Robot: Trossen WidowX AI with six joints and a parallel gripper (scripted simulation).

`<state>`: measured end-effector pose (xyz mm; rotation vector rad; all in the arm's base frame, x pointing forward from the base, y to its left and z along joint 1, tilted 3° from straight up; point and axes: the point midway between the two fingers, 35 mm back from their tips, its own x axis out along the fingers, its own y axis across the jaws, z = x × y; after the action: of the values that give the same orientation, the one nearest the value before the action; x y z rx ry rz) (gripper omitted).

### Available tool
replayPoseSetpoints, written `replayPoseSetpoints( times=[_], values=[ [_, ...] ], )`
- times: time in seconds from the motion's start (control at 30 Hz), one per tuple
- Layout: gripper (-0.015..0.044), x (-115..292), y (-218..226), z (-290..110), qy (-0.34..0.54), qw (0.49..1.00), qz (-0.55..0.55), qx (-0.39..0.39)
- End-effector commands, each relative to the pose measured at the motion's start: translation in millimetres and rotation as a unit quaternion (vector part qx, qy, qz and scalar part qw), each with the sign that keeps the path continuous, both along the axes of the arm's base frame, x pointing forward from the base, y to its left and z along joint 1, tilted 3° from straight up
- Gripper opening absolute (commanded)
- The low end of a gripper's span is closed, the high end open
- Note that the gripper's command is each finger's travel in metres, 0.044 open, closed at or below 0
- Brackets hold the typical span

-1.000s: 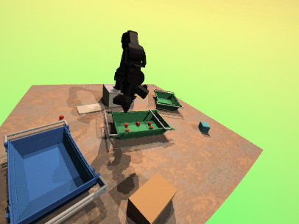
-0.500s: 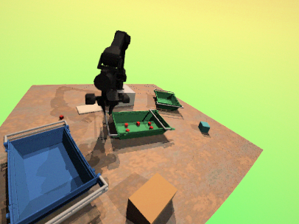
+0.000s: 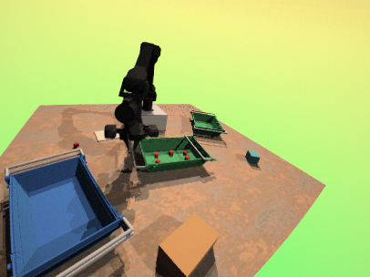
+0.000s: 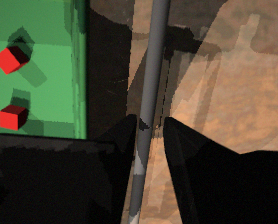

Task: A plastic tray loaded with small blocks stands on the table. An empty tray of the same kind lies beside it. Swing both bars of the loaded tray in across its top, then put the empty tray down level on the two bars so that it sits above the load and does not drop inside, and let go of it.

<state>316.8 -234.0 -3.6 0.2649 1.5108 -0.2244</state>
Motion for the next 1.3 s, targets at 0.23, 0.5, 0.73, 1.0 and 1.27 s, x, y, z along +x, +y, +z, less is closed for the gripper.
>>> replayPoseSetpoints(
  times=[0.23,0.5,0.73,1.0,1.27],
  values=[
    [0.0083,0,6,-19,0.002,1.000,-0.002,0.004],
    [0.0083,5,23,6,0.001,1.000,-0.002,0.005],
    [0.0083,10,41,11,0.001,1.000,-0.002,0.005],
    [0.0083,20,68,-1,0.001,1.000,-0.002,0.007],
    [0.0083,22,73,5,0.000,1.000,-0.002,0.007]
  ],
)
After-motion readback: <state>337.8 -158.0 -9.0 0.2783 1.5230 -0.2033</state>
